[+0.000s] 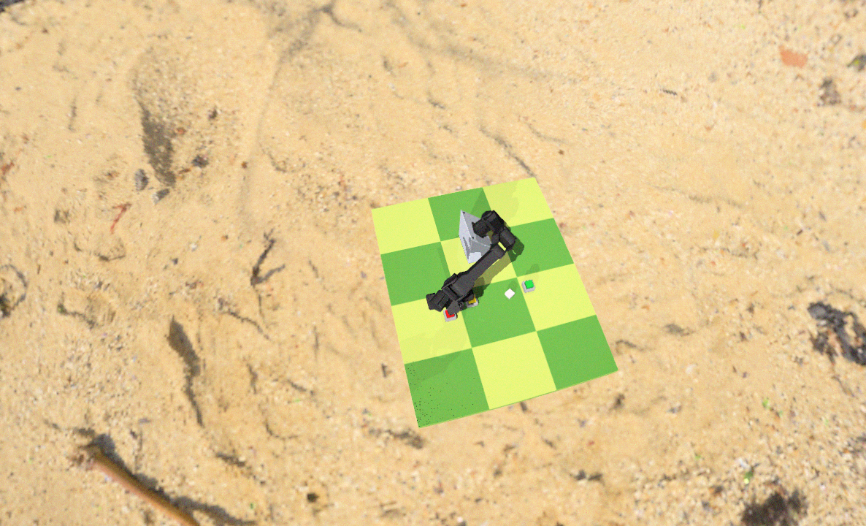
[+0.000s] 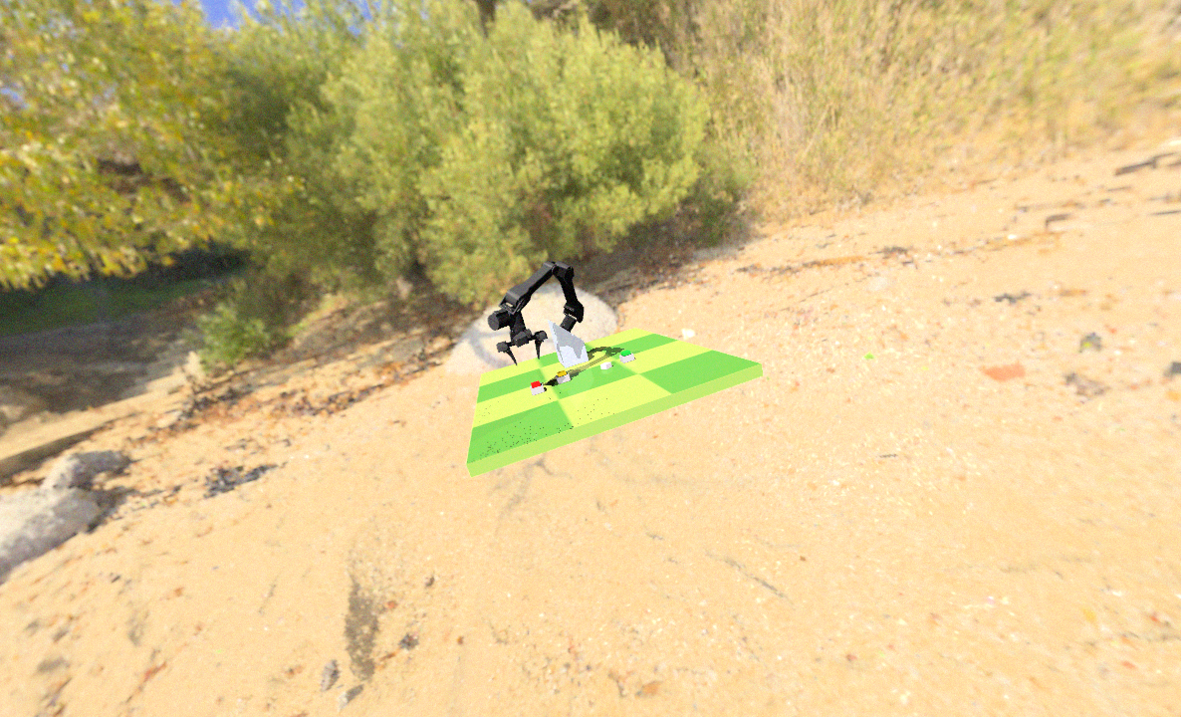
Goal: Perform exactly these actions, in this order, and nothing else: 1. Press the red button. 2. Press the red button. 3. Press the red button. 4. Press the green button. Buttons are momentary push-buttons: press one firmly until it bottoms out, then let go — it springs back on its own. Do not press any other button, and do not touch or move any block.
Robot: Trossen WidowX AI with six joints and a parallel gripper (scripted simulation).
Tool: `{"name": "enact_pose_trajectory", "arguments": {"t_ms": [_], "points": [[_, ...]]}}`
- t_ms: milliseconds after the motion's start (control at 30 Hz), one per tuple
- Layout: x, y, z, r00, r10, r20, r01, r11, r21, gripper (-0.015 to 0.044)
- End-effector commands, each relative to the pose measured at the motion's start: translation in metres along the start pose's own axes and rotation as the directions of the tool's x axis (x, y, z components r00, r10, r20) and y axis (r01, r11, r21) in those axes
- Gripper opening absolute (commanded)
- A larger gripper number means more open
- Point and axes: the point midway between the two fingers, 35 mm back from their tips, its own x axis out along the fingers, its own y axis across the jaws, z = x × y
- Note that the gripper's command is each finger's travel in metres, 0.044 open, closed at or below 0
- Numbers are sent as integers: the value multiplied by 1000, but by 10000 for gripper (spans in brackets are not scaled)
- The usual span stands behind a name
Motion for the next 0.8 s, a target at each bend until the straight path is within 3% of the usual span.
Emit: {"name": "enact_pose_trajectory", "arguments": {"t_ms": [0, 133, 433, 767], "points": [[-2, 3, 4, 1000, 5, 13, -5, 1000, 12, 374], [53, 4, 5, 1000, 7, 13, -7, 1000, 12, 269], [57, 4, 5, 1000, 8, 13, -8, 1000, 12, 32], [57, 4, 5, 1000, 8, 13, -8, 1000, 12, 20]]}}
